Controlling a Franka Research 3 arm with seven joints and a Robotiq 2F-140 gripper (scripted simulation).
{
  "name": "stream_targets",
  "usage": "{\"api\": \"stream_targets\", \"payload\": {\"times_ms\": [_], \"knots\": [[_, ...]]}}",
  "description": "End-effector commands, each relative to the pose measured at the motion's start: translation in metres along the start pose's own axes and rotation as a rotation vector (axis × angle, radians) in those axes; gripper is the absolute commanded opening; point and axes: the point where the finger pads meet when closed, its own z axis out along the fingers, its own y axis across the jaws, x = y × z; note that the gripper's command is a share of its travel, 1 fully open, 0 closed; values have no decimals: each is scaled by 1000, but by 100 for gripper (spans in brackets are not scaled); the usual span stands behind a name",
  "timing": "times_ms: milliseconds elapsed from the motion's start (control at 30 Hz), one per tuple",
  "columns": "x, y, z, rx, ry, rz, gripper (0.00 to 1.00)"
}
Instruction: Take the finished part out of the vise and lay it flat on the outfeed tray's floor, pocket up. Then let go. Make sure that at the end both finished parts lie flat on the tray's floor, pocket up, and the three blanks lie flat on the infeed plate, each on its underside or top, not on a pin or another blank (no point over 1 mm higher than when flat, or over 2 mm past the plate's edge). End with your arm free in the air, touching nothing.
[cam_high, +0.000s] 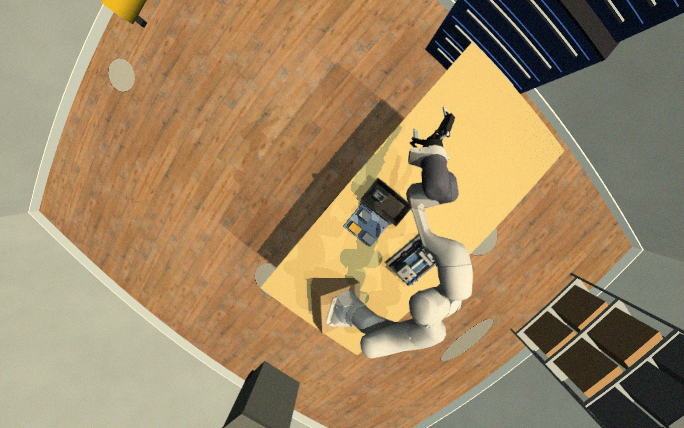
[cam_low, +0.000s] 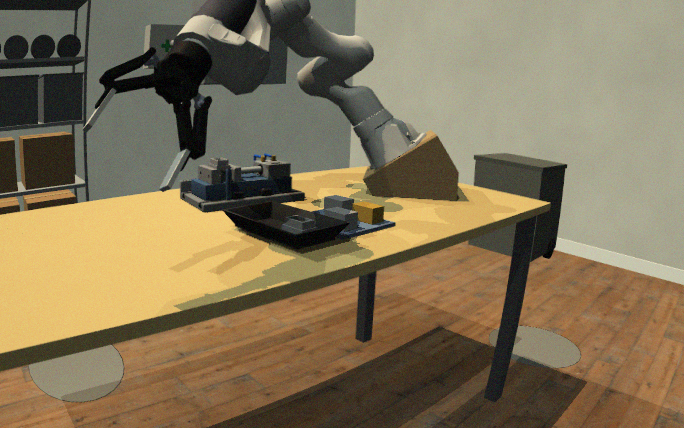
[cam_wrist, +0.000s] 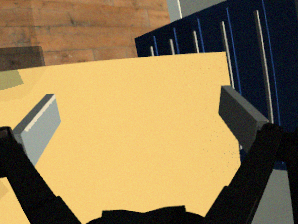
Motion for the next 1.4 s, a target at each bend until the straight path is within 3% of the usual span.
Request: {"api": "stream_targets", "payload": {"times_ms": [0,667,1033,1100,1133,1367], "knots": [[0,0,0,0,0,0,100],[-5,2,-2,2,-7,0,100],[-92,27,-49,54,-125,3,100],[-92,27,-49,54,-125,3,100],[-112,30,-62,68,-150,5,100],[-166,31,-99,114,-217,11,100]]}}
